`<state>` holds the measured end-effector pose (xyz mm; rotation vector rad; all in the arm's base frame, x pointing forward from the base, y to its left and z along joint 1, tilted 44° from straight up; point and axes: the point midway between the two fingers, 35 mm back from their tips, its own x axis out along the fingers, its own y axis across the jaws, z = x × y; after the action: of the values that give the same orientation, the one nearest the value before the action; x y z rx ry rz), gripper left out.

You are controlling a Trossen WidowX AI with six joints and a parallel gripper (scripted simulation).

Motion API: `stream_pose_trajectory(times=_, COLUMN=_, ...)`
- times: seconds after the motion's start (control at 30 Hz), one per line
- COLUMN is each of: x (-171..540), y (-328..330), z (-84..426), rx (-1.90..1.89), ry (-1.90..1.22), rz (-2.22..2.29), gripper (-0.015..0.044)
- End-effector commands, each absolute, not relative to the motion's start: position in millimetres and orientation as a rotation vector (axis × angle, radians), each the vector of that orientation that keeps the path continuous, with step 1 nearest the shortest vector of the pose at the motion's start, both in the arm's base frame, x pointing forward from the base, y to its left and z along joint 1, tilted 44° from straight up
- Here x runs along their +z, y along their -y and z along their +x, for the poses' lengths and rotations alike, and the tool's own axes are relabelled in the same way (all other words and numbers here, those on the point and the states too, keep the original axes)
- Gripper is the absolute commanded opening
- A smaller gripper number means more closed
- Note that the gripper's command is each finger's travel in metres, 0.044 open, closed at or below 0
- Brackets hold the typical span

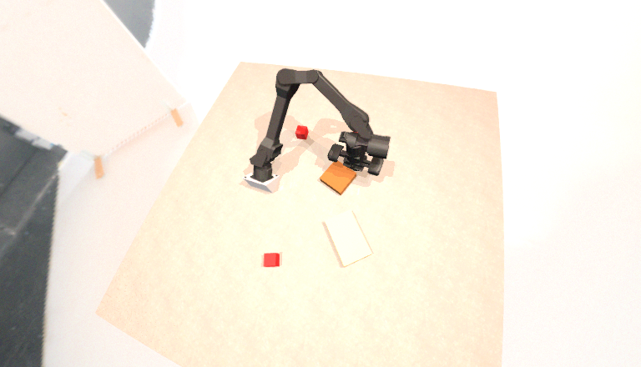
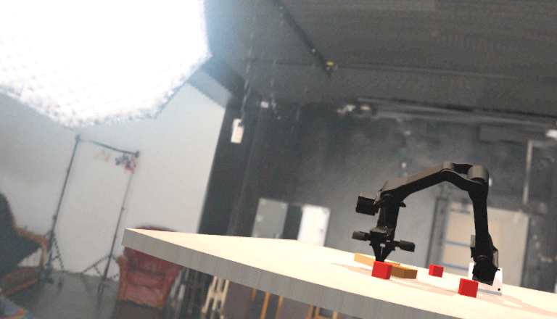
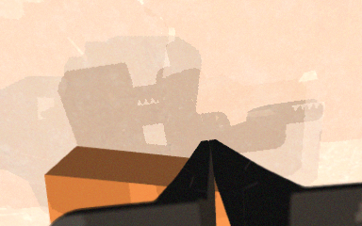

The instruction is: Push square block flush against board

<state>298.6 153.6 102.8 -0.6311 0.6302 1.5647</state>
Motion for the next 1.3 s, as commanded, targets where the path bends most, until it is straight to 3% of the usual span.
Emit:
stream_pose_trajectory(times=0.0, x=93, y=-150, z=296, rx=1.574, ry=-0.65, rz=-0.627, gripper=0.0)
stream_pose_trajectory(times=1.27, x=90, y=-147, z=296, rx=1.574, ry=-0.65, rz=-0.626, gripper=0.0)
